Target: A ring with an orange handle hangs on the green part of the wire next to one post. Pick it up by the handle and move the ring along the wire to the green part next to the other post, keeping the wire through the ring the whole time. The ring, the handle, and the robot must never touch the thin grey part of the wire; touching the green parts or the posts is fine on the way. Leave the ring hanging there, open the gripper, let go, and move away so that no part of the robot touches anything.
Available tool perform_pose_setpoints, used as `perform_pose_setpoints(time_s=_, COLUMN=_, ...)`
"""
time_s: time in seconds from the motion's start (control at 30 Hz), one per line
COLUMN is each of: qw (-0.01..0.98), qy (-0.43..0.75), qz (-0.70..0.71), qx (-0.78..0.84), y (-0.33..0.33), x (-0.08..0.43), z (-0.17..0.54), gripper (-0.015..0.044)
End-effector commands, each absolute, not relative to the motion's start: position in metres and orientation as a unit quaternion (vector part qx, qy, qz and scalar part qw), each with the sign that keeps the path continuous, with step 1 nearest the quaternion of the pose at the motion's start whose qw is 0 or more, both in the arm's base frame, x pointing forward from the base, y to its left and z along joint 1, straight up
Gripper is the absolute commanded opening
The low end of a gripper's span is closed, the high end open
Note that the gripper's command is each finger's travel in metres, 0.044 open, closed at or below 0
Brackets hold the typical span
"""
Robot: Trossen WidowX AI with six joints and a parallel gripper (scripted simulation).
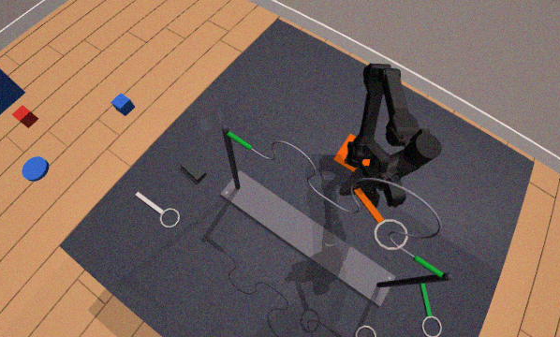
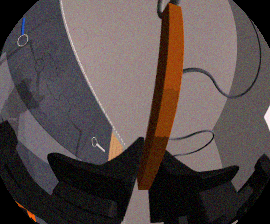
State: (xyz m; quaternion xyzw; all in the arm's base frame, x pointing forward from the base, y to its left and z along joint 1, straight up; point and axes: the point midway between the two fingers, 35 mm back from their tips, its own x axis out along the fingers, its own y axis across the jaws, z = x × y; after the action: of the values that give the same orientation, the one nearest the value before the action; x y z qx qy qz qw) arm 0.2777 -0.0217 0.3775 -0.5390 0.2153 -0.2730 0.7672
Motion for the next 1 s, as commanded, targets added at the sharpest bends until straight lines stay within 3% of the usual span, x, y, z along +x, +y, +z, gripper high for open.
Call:
perform_pose_setpoints(time_s=0.0, qw=0.799, qy=0.207, qz=-0.258, qx=-0.502, y=-0.018, x=0.284, z=0.361, gripper=-0.0150)
perform_pose_setpoints(time_s=0.97, qw=0.932, qy=0.208, qz=-0.202, qx=-0.218, y=0.049, x=0.303, z=0.288, gripper=-0.0150)
